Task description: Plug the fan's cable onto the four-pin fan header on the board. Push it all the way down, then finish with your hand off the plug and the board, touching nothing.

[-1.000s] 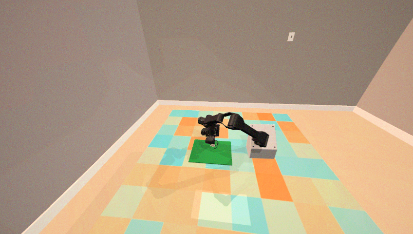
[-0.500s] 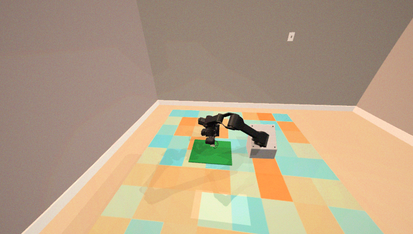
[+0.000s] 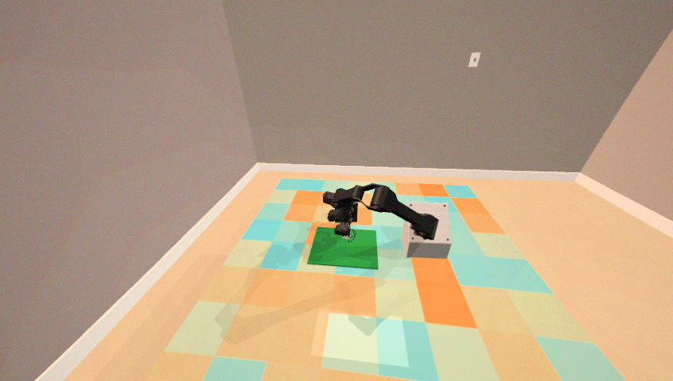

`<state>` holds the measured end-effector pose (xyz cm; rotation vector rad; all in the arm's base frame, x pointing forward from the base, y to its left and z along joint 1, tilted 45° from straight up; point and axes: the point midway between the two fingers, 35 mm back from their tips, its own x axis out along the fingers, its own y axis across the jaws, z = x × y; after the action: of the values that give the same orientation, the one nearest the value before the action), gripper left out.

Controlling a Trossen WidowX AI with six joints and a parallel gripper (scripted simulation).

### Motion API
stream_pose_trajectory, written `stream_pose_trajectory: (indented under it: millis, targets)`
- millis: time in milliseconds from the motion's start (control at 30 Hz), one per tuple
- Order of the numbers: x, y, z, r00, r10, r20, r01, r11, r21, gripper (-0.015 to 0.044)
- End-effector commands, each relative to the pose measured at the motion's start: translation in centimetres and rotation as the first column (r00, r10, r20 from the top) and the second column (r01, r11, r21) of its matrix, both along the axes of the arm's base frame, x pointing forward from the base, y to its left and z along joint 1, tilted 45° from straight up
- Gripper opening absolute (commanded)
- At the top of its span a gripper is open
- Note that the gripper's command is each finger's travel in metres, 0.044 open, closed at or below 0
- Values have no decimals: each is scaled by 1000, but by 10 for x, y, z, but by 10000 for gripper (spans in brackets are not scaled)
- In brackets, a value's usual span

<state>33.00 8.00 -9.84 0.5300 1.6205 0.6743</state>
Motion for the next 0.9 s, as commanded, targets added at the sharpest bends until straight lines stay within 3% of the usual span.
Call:
stream_pose_trajectory:
  millis: [0, 167, 500, 867]
  targets:
    - [-1, 3, -3, 1000, 1, -5, -1, 1000, 5, 0]
    - [-1, 4, -4, 1000, 1, -5, -1, 1000, 5, 0]
    - [0, 1, -1, 1000, 0, 0, 0, 1000, 0, 260]
    - [9, -37, 38, 1000, 1, -5, -1, 1000, 2, 260]
